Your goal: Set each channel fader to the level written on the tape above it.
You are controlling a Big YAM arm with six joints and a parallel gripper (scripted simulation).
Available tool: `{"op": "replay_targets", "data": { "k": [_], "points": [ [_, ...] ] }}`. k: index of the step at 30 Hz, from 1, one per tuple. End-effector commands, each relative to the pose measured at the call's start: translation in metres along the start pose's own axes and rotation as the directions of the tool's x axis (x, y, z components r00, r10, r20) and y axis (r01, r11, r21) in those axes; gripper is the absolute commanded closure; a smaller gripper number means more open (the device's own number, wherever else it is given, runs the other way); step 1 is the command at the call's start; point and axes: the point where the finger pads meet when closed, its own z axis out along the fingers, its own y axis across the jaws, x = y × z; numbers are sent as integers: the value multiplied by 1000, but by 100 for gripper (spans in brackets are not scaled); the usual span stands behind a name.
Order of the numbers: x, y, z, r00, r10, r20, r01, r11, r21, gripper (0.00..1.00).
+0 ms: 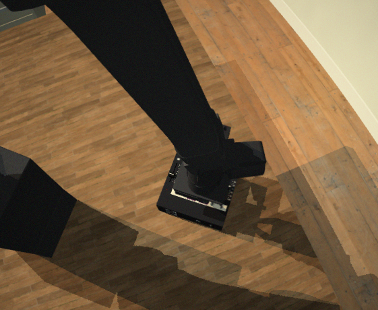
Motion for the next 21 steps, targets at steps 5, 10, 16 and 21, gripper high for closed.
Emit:
{"op": "replay_targets", "data": {
  "k": [5, 10, 16, 21],
  "points": [
    [-11, -12, -38, 1000, -14, 23, 13, 999, 36, 100],
    [-10, -14, -41, 1000, -9, 24, 8, 999, 38, 100],
    [-10, -14, -41, 1000, -9, 25, 8, 999, 39, 100],
    [-10, -14, -41, 1000, -9, 25, 8, 999, 39, 100]
  ]
}}
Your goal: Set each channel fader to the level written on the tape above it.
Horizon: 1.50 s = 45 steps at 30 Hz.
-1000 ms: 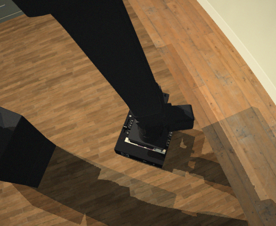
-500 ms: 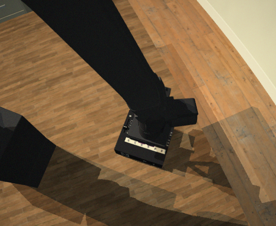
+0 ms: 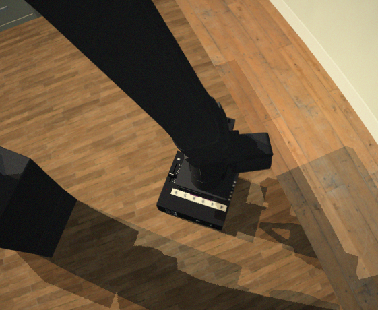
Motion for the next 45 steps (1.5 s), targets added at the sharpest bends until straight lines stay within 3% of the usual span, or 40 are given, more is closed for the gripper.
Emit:
{"op": "replay_targets", "data": {
  "k": [1, 3, 10, 14, 45],
  "points": [
    [-7, -6, -14, 1000, -8, 16, 7, 1000, 22, 100],
    [-9, -4, -13, 1000, -6, 25, 5, 999, 38, 100],
    [-2, 12, -9, 1000, 5, 23, -6, 999, 36, 100],
    [-7, -3, -13, 999, 10, 35, -12, 998, 60, 100],
    [-4, 4, -11, 1000, 9, 28, -11, 999, 46, 100]
  ]
}}
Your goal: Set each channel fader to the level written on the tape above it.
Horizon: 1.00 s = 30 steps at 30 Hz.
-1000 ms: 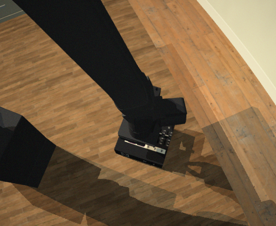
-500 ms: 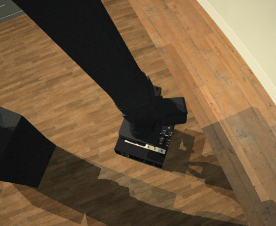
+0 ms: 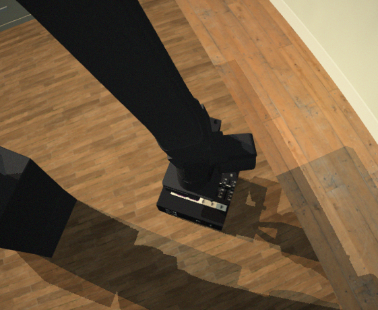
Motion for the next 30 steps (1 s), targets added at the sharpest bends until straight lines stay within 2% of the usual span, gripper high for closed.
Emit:
{"op": "replay_targets", "data": {
  "k": [1, 16, 20, 30],
  "points": [
    [-11, -21, -16, 999, 16, 32, -18, 998, 57, 100],
    [-13, -25, -15, 999, 17, 36, -19, 998, 66, 100],
    [-9, -17, 0, 1000, 17, 21, -18, 999, 37, 100],
    [-7, -15, 6, 1000, 19, 19, -20, 999, 33, 100]
  ]
}}
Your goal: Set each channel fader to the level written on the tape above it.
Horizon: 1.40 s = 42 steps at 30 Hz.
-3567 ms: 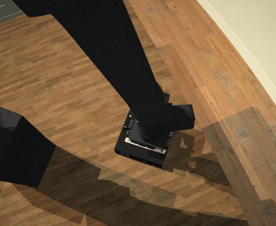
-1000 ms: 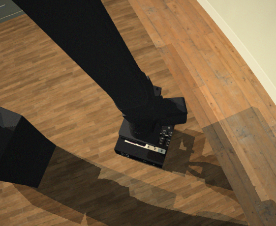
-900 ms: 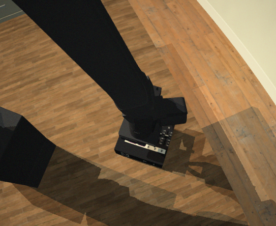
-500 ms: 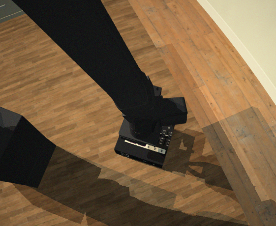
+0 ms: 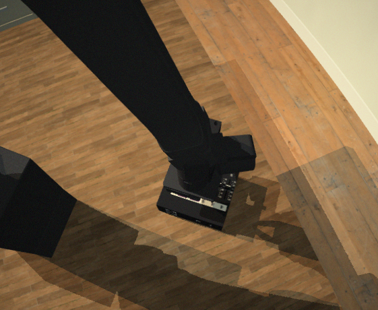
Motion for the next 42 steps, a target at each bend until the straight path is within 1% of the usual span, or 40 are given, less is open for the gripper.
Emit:
{"op": "replay_targets", "data": {
  "k": [1, 8, 15, 18, 19, 22, 27, 29, 42],
  "points": [
    [-7, -15, 1, 1000, 19, 17, -19, 999, 28, 100],
    [-4, -12, 7, 1000, 21, 14, -21, 1000, 23, 100],
    [-4, -14, 12, 1000, 22, 15, -23, 999, 26, 100],
    [-4, -14, 9, 1000, 22, 17, -23, 999, 30, 100],
    [-3, -12, 13, 1000, 22, 14, -23, 999, 24, 100],
    [-4, -13, 14, 1000, 22, 14, -22, 999, 25, 100],
    [-4, -14, 16, 1000, 21, 15, -21, 999, 26, 100],
    [-5, -15, 13, 1000, 21, 18, -22, 999, 32, 100],
    [-4, -13, 16, 1000, 21, 15, -21, 999, 25, 100]
  ]
}}
